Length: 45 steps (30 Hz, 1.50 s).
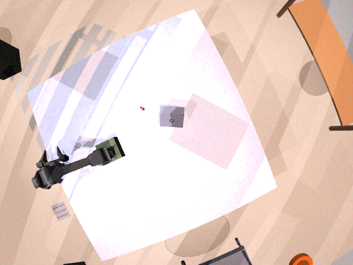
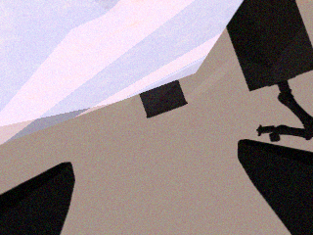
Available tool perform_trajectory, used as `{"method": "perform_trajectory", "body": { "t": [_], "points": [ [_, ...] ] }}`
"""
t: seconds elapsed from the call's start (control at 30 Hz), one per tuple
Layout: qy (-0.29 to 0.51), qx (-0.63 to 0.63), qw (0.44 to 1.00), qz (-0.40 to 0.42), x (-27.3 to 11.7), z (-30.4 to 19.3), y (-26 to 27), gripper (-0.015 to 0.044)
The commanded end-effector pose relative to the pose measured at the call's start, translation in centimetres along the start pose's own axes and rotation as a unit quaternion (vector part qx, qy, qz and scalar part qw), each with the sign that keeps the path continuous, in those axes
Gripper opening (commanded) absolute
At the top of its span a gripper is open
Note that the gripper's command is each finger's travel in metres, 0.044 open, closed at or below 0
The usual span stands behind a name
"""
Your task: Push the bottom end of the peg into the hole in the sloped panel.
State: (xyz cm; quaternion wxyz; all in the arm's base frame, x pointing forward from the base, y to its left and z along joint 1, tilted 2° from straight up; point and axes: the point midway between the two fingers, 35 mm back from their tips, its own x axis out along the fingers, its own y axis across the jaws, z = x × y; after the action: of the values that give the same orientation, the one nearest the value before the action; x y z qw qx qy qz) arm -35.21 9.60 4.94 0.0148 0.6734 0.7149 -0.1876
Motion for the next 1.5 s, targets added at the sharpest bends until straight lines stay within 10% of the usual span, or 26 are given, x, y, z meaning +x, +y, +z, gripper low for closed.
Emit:
{"method": "perform_trajectory", "body": {
  "t": [0.0, 1.47],
  "points": [
    [-0.001, 0.000, 1.000, 0.000, 0.0, 0.0, 0.0, 0.0426],
    [-0.144, -0.135, 0.963, -0.183, -16.6, 4.9, 0.9, 0.0440]
  ]
}}
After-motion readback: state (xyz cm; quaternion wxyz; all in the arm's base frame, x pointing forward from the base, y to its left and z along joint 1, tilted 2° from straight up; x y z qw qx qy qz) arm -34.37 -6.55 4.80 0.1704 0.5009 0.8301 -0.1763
